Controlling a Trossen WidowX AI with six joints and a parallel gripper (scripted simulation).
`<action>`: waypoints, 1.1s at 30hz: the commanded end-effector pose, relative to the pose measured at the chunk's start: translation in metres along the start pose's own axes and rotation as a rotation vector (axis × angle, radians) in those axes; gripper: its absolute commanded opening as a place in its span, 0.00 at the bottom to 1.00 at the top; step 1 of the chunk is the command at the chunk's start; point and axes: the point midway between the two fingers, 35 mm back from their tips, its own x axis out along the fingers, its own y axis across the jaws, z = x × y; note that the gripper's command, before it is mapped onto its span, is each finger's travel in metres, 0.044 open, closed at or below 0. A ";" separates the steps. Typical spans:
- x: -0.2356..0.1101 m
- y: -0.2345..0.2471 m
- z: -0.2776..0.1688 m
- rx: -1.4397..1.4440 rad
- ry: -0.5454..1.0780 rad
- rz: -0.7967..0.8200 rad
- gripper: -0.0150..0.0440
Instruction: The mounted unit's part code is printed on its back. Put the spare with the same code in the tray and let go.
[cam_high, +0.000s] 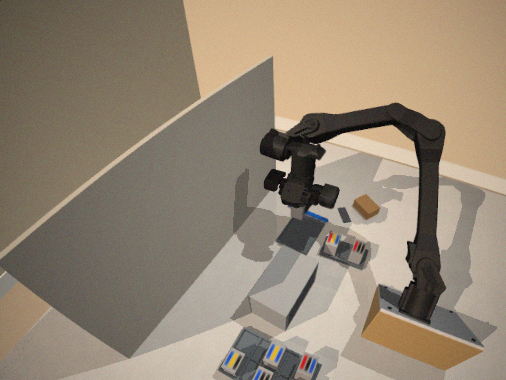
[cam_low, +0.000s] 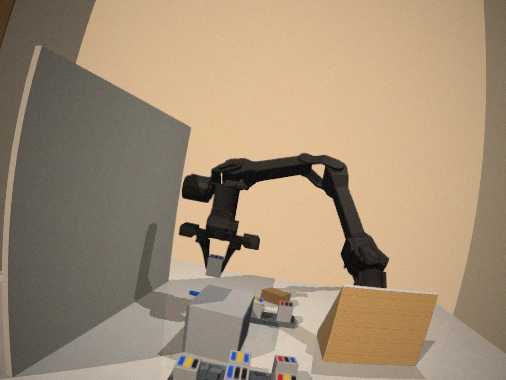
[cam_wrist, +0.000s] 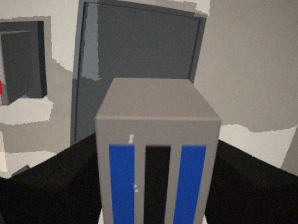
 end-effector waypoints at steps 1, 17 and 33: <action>0.005 0.002 0.002 -0.008 -0.004 0.006 0.25; 0.021 0.002 0.002 -0.008 -0.003 0.006 0.25; 0.036 0.003 0.001 -0.008 -0.001 0.005 0.25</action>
